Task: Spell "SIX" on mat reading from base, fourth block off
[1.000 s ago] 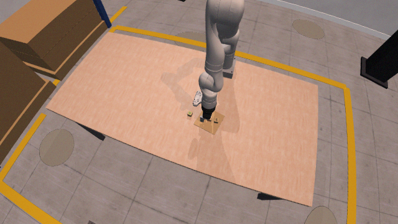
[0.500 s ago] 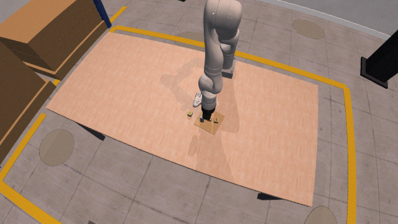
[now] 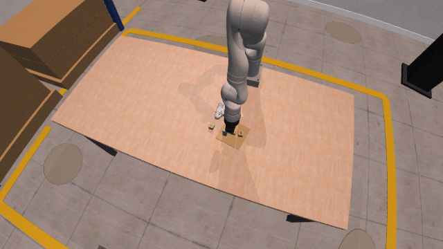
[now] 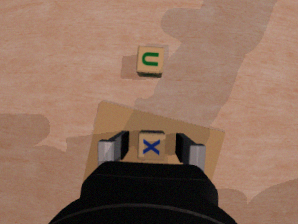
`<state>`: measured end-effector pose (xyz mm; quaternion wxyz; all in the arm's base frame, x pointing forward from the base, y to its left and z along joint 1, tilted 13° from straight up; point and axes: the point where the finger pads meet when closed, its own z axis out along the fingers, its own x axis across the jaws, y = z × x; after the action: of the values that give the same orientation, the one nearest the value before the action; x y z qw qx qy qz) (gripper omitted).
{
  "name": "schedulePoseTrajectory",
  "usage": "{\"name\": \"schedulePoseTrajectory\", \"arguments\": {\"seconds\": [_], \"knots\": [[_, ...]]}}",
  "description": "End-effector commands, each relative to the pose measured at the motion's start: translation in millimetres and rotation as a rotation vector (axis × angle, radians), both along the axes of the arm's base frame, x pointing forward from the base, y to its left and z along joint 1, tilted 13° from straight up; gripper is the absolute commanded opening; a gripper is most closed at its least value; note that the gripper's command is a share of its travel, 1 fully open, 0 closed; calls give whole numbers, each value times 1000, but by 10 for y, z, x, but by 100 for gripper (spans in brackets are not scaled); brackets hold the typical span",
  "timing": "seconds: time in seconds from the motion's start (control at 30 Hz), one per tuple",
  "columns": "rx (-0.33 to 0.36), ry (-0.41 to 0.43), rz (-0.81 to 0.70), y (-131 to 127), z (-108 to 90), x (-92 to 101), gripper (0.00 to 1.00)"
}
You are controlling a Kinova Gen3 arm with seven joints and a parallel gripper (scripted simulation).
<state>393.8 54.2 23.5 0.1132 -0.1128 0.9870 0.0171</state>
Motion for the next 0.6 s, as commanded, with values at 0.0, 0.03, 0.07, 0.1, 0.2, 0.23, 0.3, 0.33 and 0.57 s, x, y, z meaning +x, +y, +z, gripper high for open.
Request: {"name": "schedulePoseTrajectory", "arguments": {"seconds": [0.0, 0.03, 0.07, 0.1, 0.2, 0.23, 0.3, 0.33, 0.57], "knots": [[0, -1, 0, 1, 5, 4, 100], [0, -1, 0, 1, 5, 4, 100], [0, -1, 0, 1, 5, 4, 100], [0, -1, 0, 1, 5, 4, 100], [0, -1, 0, 1, 5, 4, 100], [0, -1, 0, 1, 5, 4, 100], [0, -1, 0, 1, 5, 4, 100], [0, -1, 0, 1, 5, 4, 100], [0, -1, 0, 1, 5, 4, 79]]}}
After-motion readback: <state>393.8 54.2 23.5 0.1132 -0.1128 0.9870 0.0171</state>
